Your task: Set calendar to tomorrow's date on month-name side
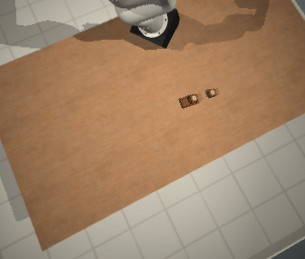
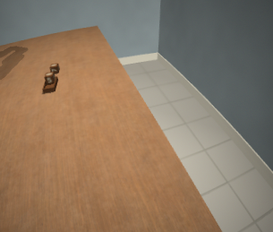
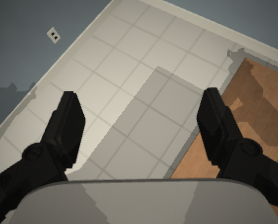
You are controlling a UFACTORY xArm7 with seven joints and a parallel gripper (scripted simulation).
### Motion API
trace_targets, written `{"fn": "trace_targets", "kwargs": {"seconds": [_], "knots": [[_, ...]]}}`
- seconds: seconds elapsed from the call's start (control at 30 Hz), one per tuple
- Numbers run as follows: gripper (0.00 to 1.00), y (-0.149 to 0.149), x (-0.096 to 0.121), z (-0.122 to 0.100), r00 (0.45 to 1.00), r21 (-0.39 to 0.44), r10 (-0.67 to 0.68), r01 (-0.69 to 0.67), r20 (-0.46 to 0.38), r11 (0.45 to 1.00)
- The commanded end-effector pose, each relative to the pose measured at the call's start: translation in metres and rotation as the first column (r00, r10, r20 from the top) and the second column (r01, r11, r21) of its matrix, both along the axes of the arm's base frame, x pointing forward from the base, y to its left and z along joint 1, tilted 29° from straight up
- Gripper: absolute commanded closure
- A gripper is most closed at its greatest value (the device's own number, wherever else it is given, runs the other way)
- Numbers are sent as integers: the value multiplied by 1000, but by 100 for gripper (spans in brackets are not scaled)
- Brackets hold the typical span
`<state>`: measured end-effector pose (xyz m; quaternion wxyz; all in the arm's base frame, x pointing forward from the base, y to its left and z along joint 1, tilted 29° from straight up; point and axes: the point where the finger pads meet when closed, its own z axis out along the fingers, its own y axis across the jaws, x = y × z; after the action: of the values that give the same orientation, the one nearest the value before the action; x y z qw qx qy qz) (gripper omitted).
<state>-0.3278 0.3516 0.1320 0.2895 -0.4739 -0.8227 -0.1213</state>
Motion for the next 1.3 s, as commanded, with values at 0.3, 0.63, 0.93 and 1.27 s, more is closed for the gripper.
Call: {"fn": "trace_targets", "kwargs": {"seconds": [0.3, 0.63, 0.93, 1.27], "knots": [[0, 73, 125, -47, 970, -42, -141, 152, 199, 987], [0, 91, 244, -79, 901, -79, -243, 289, 359, 954], [0, 88, 331, -98, 846, -113, -287, 372, 449, 921], [0, 58, 437, -116, 767, -170, -320, 482, 556, 859]]}}
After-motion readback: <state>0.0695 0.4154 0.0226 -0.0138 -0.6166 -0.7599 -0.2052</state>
